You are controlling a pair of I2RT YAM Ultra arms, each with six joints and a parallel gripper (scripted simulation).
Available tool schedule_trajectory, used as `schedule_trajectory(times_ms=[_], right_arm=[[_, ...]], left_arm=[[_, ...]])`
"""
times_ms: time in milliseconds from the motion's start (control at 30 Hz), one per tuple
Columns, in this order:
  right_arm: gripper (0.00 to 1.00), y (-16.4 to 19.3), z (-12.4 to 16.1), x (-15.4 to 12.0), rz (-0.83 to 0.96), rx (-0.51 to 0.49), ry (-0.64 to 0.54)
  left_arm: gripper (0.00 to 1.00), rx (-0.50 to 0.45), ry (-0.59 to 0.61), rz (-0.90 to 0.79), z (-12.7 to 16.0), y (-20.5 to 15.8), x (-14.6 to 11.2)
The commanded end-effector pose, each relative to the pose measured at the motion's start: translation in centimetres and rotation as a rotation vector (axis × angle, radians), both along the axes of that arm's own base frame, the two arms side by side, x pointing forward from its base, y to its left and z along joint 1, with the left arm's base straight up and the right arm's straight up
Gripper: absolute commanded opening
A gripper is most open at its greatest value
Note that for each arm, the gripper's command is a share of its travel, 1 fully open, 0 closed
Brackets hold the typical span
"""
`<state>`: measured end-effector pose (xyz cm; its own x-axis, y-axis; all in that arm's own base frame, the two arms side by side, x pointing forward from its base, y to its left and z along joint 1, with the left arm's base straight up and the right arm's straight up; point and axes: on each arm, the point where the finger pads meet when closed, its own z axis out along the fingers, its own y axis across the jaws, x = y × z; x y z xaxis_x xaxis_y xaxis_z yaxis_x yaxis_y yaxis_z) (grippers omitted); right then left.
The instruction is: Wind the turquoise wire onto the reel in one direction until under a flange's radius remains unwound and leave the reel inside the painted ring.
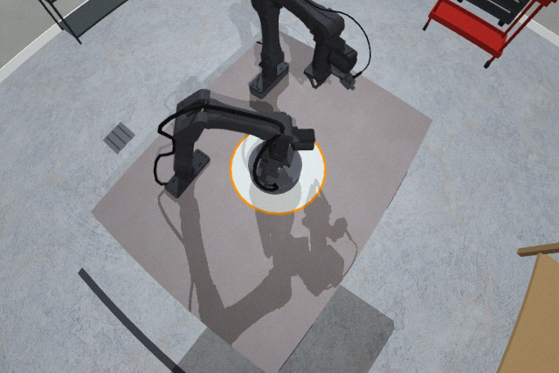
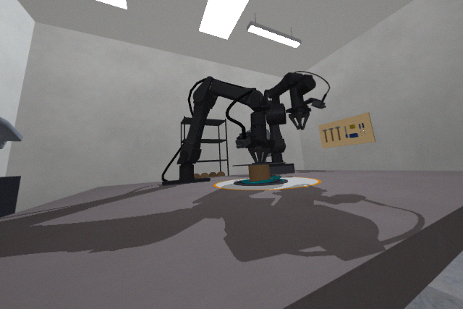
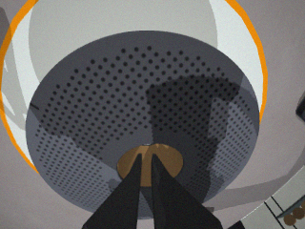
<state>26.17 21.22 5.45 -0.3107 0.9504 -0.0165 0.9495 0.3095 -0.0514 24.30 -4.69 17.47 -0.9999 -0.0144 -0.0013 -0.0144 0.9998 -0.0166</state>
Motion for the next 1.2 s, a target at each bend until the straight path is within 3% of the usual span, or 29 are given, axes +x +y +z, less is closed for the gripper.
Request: schedule_trajectory(times_ms=[0,200,633,1167], right_arm=[[0.13,0.7,1.2,0.8,-0.007,0.031,-0.044],[0.2,0.7,1.2,0.8,-0.007,0.031,-0.044],[0.2,0.6,3.0,0.8,-0.007,0.031,-0.044],[0.2,-0.7,8.9,-0.1,-0.007,0.031,-0.044]], left_arm=[[0.25,0.008,-0.043,-0.006,1.1,-0.2,0.7],[0.25,0.008,-0.043,-0.006,1.1,-0.2,0.7],[0.25,0.008,-0.043,-0.006,1.1,-0.2,0.7],[0.25,0.008,-0.043,-0.006,1.1,-0.2,0.7]])
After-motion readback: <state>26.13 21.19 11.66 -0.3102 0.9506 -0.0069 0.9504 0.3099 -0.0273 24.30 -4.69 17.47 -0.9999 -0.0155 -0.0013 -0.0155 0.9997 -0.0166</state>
